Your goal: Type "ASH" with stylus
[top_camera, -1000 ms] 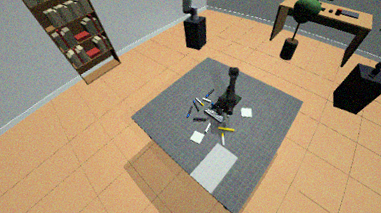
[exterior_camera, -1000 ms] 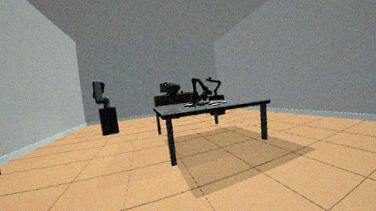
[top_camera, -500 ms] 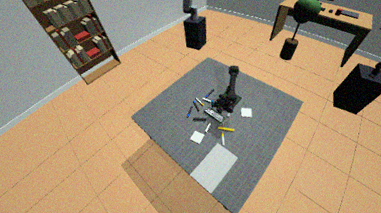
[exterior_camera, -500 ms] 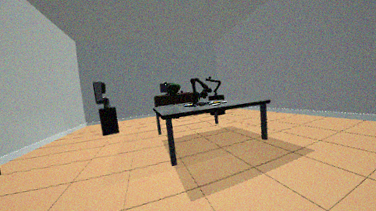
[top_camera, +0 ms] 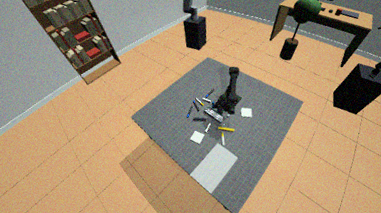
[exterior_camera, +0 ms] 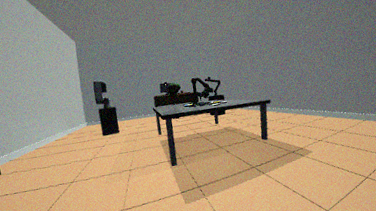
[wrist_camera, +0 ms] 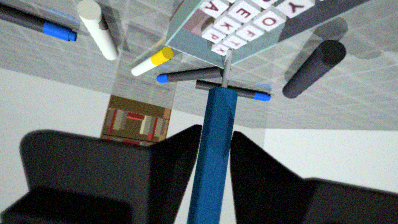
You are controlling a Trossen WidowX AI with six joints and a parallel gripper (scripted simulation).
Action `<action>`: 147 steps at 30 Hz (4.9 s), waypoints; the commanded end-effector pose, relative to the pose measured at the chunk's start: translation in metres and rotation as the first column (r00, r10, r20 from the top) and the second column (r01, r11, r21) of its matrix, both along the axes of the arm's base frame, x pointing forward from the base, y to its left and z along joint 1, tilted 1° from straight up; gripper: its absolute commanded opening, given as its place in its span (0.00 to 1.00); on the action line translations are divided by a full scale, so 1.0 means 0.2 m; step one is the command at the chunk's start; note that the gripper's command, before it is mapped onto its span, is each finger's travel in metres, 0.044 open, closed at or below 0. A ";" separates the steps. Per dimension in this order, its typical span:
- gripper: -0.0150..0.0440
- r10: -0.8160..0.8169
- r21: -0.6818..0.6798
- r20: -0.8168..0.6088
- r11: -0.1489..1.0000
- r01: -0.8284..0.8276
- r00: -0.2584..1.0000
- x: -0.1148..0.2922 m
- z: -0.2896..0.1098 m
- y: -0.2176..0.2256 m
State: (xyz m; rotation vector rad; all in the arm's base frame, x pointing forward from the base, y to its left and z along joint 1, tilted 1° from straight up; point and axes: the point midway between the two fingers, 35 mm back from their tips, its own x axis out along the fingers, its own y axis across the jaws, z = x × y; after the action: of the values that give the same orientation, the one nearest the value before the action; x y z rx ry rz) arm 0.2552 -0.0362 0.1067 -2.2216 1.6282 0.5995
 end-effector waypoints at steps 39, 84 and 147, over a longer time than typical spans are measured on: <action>0.25 -0.004 0.002 0.006 1.000 0.004 1.000 0.28 -0.08 0.55; 0.39 -0.004 0.002 0.006 1.000 0.004 1.000 0.28 -0.15 0.56; 0.25 -0.005 -0.004 0.003 1.000 0.005 1.000 0.15 0.01 0.38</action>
State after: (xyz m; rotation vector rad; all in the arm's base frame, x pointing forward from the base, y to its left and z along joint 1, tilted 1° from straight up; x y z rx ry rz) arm 0.2944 0.0506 0.1076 -2.2125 1.6318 0.5924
